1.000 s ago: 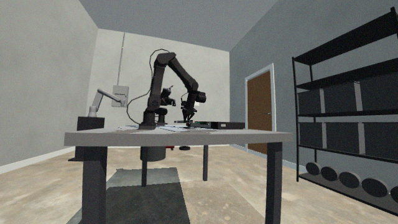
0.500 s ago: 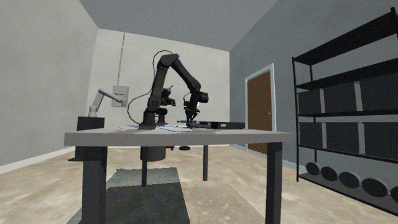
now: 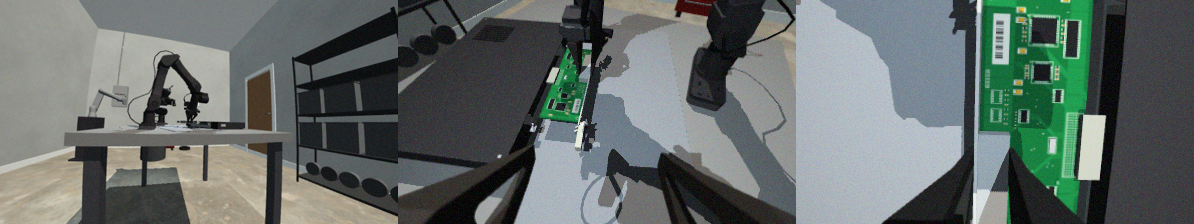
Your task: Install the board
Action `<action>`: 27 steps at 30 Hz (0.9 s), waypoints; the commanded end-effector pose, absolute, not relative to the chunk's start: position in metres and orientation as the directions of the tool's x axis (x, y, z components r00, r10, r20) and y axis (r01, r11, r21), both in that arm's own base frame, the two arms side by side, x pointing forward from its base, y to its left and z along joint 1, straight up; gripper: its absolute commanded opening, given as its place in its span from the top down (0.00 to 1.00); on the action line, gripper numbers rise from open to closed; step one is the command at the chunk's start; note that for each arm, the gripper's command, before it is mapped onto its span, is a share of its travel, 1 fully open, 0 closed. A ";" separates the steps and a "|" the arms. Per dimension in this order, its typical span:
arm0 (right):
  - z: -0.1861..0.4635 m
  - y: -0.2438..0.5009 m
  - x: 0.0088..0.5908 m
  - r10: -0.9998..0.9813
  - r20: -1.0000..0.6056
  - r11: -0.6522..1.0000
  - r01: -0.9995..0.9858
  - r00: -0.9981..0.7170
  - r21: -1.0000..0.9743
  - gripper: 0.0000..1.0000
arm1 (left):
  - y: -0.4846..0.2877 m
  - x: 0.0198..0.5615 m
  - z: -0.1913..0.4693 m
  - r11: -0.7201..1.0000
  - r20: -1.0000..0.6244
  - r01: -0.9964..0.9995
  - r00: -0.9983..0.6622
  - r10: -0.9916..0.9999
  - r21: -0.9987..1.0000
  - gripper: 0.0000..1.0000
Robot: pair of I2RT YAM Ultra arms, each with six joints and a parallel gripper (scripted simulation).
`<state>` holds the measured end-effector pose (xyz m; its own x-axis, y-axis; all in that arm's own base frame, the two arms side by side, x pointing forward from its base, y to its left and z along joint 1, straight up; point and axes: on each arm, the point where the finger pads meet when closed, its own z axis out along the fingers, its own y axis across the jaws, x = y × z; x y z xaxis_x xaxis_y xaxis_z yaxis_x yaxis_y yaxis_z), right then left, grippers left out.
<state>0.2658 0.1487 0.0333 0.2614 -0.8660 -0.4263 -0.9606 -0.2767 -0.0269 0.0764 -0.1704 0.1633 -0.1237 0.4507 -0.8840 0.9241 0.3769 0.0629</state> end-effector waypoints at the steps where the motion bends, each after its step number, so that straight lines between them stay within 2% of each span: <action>1: 0.041 0.157 0.288 -0.842 -0.460 -0.272 -0.958 0.281 -0.089 0.81 | -0.172 0.077 0.173 0.377 -0.899 0.924 -0.113 0.424 0.062 0.00; 27: 0.039 0.156 0.293 -0.852 -0.456 -0.262 -0.964 0.256 -0.051 0.81 | -0.172 0.077 0.173 0.377 -0.899 0.924 -0.113 0.424 0.062 0.00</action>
